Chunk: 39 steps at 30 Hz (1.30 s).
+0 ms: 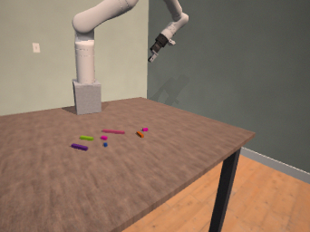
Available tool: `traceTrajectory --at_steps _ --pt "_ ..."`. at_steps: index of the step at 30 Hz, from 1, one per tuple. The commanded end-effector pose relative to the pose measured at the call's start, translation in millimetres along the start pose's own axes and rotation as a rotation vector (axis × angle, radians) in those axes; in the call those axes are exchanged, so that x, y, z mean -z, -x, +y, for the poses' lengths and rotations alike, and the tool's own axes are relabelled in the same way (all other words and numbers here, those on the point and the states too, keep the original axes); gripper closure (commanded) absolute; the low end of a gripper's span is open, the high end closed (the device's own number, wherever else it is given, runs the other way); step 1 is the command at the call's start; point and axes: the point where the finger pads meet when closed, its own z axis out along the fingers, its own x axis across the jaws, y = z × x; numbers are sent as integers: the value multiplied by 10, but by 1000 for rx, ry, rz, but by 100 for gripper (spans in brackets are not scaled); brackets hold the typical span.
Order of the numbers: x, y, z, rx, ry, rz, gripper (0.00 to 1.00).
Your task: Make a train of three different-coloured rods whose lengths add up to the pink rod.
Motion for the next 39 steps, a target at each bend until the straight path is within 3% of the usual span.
traceTrajectory --at_steps 1,25,34,39 --pt "9 3 4 1 -2 -1 0" --pt "2 2 -2 3 -1 -8 0" --pt "-29 -2 -33 17 2 -43 0" --pt "-69 -7 -76 36 4 -94 0"
